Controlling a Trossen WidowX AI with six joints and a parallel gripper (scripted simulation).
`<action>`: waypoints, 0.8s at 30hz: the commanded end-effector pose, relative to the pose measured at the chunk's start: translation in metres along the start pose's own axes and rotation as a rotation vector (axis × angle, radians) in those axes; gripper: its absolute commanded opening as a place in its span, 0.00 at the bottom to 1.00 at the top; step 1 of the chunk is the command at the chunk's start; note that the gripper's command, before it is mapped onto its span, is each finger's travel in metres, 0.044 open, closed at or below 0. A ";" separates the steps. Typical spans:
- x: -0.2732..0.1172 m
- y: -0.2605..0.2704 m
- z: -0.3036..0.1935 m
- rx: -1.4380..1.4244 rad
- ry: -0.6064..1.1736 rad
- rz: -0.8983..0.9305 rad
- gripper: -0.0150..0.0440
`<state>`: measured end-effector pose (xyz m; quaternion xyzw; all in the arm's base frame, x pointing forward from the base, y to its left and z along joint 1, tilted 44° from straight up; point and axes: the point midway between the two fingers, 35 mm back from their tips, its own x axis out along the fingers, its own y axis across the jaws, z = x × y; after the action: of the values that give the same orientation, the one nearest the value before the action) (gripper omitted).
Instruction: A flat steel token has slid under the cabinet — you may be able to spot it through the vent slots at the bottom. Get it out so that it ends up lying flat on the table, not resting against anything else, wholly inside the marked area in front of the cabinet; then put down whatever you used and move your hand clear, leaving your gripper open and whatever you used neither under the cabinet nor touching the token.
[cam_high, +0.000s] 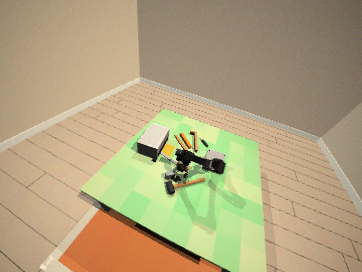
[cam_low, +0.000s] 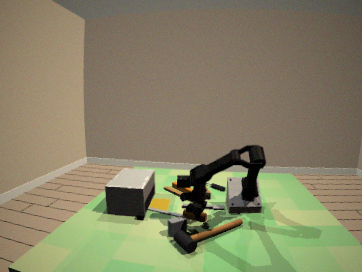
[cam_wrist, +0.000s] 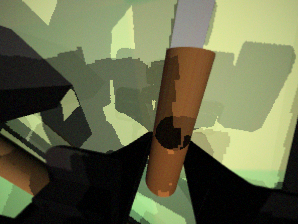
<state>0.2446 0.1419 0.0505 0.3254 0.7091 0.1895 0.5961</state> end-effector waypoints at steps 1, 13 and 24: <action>0.001 -0.001 -0.006 0.008 0.002 0.000 0.25; 0.001 0.001 -0.019 0.008 0.003 0.001 0.25; 0.000 0.002 -0.019 -0.001 0.001 0.001 0.48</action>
<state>0.2270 0.1459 0.0562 0.3254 0.7091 0.1901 0.5959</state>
